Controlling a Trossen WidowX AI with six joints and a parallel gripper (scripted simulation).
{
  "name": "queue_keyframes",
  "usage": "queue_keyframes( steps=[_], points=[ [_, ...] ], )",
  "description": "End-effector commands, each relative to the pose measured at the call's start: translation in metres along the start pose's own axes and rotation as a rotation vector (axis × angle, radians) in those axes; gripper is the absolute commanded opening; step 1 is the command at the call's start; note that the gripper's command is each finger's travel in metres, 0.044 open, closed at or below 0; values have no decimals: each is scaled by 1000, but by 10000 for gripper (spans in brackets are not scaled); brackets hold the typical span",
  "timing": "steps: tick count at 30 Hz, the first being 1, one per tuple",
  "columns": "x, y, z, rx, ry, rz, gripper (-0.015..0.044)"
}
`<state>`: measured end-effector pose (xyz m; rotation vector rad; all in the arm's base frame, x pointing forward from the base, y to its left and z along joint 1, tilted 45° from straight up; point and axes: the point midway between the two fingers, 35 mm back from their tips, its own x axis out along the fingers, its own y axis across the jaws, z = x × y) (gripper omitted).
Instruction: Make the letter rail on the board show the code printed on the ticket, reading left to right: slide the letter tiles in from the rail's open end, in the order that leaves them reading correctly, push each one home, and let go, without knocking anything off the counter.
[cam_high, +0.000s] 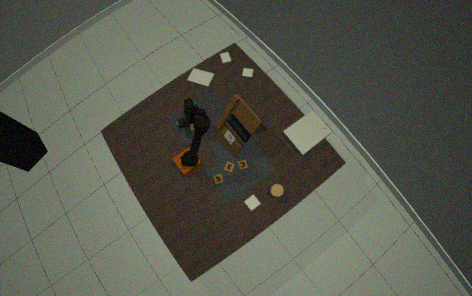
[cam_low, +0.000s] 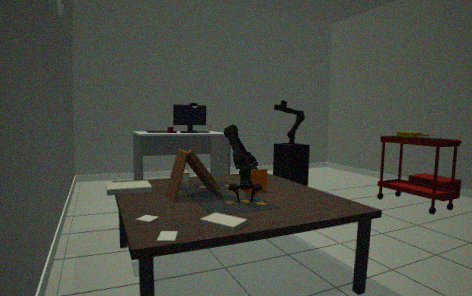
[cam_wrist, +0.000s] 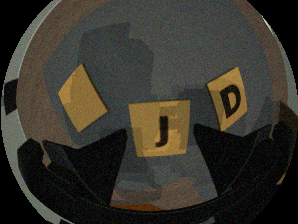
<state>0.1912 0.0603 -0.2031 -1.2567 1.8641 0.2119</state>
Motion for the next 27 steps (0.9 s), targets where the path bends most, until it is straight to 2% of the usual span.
queue_keyframes(
  steps=[1,18,19,27],
  points=[
    [1,0,0,-5,0,-4,340],
    [1,0,0,-5,0,-4,340],
    [1,0,0,-5,0,-4,314],
    [1,0,0,-5,0,-4,260]
  ],
)
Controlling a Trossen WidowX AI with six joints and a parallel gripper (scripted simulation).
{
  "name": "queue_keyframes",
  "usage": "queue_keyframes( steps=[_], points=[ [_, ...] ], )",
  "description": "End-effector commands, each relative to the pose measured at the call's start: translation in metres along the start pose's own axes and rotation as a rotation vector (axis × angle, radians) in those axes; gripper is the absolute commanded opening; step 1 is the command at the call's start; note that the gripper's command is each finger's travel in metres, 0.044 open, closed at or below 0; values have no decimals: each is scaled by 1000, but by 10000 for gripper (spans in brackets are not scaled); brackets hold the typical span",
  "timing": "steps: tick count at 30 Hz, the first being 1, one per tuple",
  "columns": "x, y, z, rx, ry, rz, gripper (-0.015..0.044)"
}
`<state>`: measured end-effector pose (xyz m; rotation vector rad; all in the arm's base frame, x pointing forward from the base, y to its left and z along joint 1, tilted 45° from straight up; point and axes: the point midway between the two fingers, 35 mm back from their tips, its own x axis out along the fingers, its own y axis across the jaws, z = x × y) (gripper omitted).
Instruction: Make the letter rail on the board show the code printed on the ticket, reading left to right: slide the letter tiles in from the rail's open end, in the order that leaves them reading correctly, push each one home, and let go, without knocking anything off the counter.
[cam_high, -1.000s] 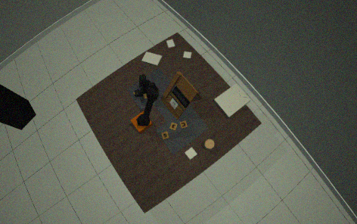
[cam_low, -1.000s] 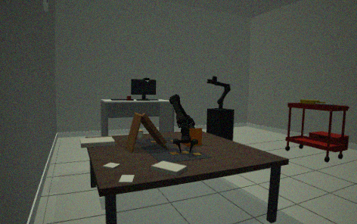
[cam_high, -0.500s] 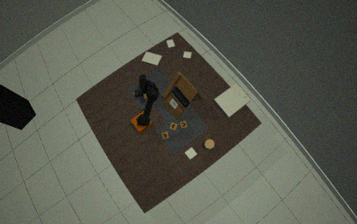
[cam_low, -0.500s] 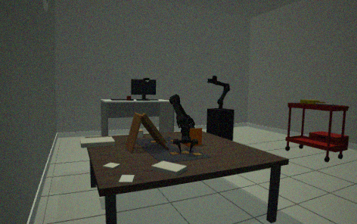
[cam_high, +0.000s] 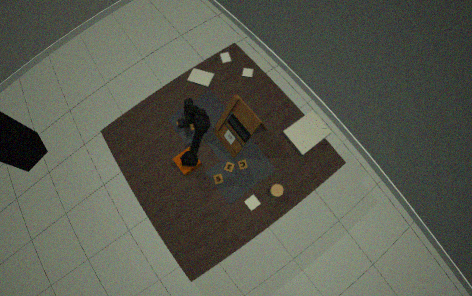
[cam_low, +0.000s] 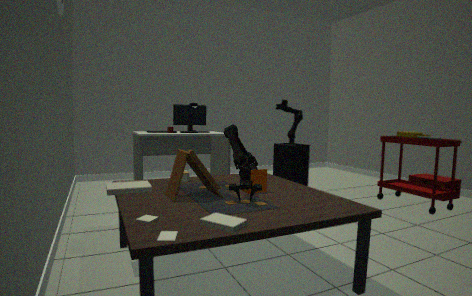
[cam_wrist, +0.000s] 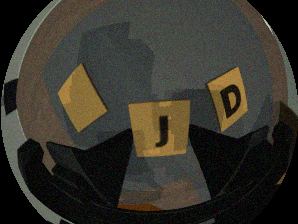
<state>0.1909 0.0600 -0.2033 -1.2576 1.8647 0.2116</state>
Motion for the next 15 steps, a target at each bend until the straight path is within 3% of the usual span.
queue_keyframes(
  steps=[1,4,13,15],
  points=[
    [0,0,0,-4,-1,-3,254],
    [0,0,0,-4,-1,-3,234],
    [-6,1,-1,-4,-1,-3,0],
    [-7,1,-1,-4,-1,-3,0]
  ],
)
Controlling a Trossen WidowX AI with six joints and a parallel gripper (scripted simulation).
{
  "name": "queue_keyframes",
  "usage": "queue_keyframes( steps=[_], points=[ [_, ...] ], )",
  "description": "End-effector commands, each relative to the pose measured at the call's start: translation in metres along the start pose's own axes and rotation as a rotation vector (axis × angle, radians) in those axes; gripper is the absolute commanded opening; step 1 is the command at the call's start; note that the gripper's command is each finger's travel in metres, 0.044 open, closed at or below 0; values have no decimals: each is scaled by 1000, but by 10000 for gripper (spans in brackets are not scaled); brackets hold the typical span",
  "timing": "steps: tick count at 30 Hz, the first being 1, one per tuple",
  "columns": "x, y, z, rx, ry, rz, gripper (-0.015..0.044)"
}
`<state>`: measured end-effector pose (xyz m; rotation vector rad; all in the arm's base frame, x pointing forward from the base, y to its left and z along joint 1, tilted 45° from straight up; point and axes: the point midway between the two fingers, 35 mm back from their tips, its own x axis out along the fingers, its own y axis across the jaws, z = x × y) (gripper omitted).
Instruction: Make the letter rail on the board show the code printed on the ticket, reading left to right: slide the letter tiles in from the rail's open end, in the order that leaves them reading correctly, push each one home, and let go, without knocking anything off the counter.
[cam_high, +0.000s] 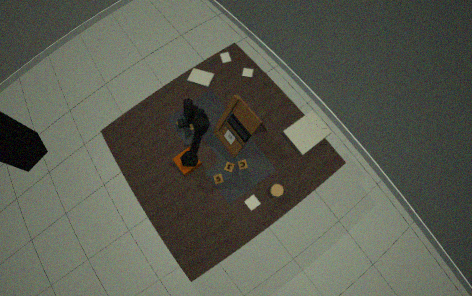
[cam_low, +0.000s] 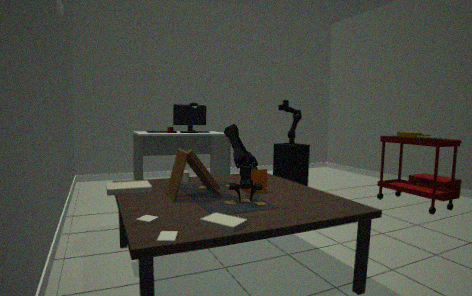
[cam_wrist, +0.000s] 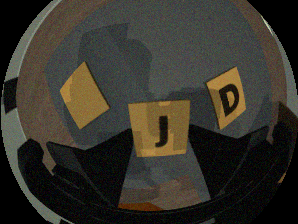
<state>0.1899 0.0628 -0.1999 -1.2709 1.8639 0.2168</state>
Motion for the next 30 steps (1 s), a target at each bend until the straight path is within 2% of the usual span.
queue_keyframes(
  steps=[1,30],
  points=[
    [-3,0,0,6,-3,3,0],
    [-17,2,-2,6,-4,4,0]
  ],
)
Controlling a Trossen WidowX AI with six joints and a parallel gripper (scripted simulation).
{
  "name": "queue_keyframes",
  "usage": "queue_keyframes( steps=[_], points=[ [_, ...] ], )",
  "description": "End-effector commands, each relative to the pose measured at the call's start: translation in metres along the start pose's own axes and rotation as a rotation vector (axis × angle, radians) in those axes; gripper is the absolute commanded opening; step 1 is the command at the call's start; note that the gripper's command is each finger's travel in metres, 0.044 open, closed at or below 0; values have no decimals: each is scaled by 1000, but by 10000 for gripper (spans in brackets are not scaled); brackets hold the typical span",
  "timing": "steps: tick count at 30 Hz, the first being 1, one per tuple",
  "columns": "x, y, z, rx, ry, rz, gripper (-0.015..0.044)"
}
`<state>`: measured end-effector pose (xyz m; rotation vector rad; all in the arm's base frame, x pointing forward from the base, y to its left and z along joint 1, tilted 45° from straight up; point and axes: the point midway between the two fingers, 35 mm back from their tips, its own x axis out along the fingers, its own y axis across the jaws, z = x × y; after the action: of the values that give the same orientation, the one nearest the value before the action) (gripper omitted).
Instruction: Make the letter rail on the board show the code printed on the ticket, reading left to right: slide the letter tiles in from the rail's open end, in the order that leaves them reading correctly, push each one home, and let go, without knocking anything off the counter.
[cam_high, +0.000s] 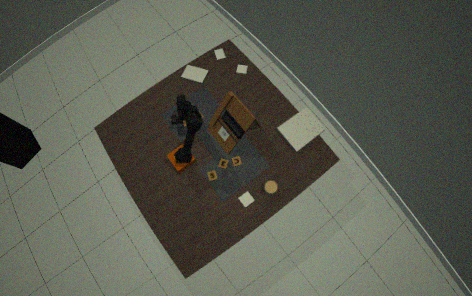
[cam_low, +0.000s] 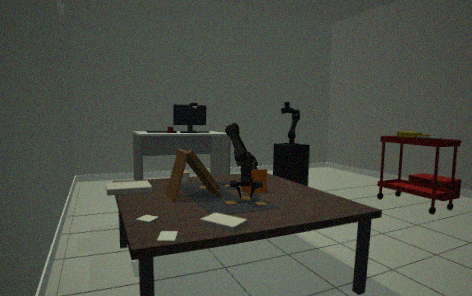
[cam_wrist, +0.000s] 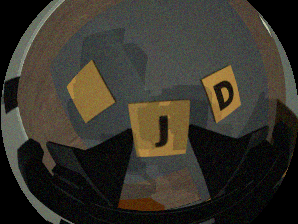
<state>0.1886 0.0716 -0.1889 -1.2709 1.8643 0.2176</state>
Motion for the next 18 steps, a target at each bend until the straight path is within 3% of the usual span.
queue_keyframes(
  steps=[1,18],
  points=[
    [-3,0,0,6,-4,3,0],
    [-11,0,0,6,-4,3,0]
  ],
)
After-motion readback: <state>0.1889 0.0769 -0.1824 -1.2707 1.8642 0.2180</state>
